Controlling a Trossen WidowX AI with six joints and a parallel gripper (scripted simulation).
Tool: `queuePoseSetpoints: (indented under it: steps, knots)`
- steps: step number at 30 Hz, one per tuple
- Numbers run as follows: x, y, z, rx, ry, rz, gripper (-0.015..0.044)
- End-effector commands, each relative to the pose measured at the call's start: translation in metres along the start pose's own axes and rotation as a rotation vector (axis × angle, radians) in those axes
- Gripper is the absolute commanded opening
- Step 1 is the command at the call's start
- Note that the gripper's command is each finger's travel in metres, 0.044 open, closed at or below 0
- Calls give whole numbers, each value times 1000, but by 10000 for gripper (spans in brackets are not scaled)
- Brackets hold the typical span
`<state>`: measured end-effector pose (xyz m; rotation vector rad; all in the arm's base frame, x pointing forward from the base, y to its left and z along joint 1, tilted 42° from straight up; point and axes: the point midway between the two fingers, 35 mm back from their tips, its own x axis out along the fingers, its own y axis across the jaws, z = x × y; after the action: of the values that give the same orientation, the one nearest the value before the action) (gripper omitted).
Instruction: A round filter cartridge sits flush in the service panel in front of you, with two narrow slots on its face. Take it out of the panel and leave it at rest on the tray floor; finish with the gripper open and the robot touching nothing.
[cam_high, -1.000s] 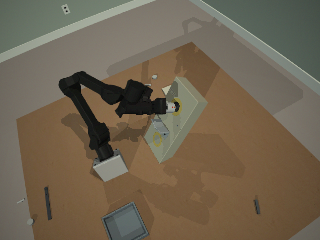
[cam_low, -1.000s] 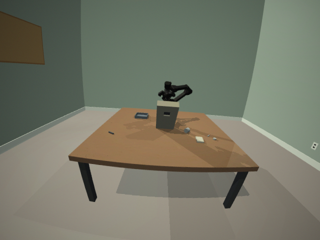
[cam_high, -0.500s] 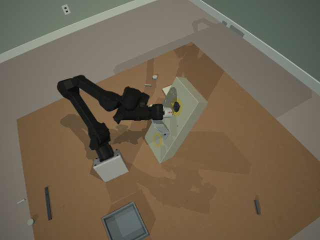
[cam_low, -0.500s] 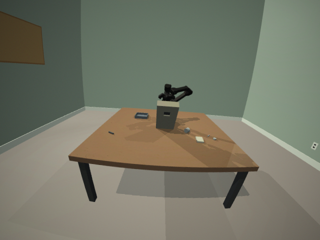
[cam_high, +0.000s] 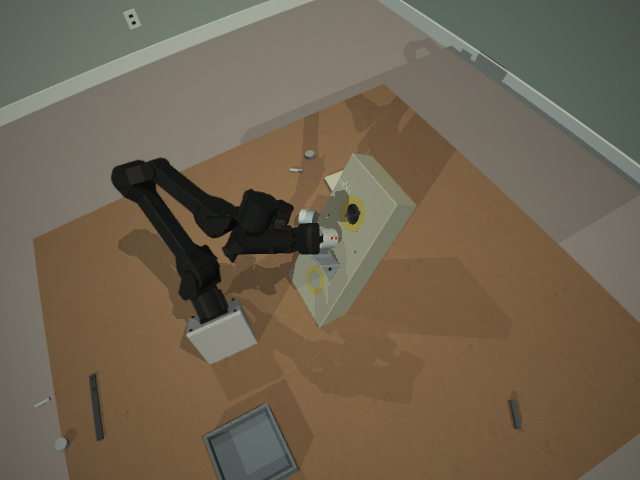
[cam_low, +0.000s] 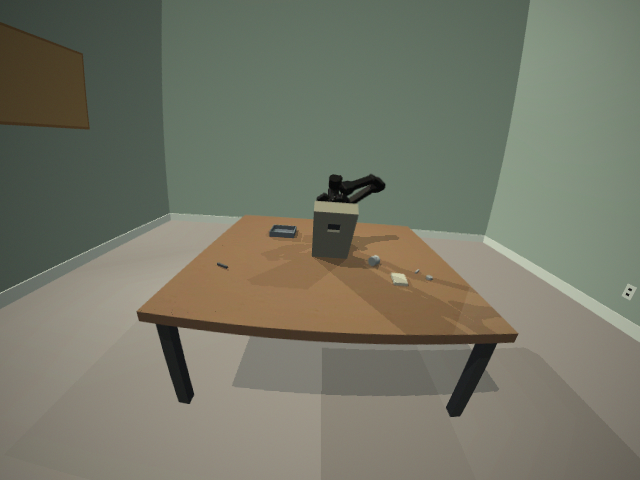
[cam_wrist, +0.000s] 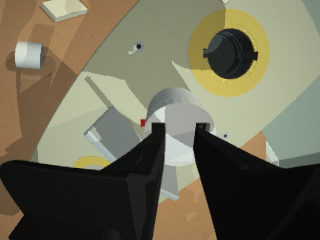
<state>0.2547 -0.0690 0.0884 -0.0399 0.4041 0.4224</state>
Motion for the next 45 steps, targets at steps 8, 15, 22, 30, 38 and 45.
queuePoseSetpoints:
  steps: [8,15,22,30,38,45]
  knots:
    - [0,-1,1,-4,-1,-2,100]
    - [-4,-25,25,-3,1,-6,100]
    - [-9,-51,53,-4,1,-7,100]
    - [-46,-88,90,-15,3,-16,310]
    - [-30,-61,57,330,152,74,305]
    - [-13,-5,6,744,413,158,305]
